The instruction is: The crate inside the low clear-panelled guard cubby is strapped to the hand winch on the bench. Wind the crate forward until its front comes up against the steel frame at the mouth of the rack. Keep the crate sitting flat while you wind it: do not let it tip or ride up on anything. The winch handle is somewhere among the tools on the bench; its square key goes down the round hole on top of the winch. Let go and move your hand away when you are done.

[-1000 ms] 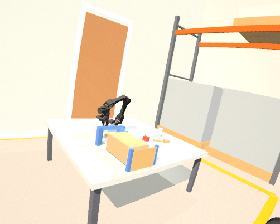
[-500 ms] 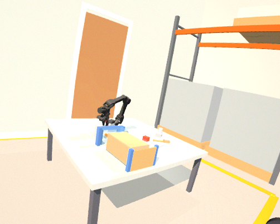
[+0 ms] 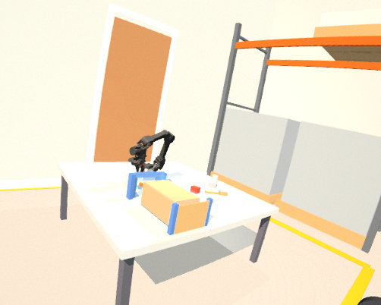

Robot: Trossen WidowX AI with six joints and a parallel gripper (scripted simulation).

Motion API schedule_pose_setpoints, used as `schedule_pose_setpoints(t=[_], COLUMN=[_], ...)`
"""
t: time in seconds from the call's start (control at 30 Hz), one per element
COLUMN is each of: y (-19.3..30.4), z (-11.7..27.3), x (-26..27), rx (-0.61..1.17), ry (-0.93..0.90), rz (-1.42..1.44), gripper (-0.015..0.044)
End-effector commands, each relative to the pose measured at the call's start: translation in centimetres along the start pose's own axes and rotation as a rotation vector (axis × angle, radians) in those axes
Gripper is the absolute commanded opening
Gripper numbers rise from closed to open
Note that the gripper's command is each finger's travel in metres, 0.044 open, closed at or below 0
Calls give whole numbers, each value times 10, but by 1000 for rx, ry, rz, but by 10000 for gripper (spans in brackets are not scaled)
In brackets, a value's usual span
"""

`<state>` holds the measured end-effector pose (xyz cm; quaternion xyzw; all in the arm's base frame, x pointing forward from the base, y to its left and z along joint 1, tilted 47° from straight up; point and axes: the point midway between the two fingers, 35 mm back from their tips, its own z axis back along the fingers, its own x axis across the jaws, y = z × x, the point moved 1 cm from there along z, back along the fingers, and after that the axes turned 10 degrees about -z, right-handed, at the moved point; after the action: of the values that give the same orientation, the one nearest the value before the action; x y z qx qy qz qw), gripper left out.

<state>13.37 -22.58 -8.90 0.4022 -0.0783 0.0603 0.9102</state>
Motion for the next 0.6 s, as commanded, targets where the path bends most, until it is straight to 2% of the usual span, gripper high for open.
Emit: schedule_pose_setpoints(t=[0.0, 0.17, 0.57], y=[0, 0, 0], z=[-4, -4, 0], x=[1, 2, 1], rx=[8, 11, 1], ry=[3, -1, -3], rz=[-19, -67, -31], gripper=[0, 0, 315])
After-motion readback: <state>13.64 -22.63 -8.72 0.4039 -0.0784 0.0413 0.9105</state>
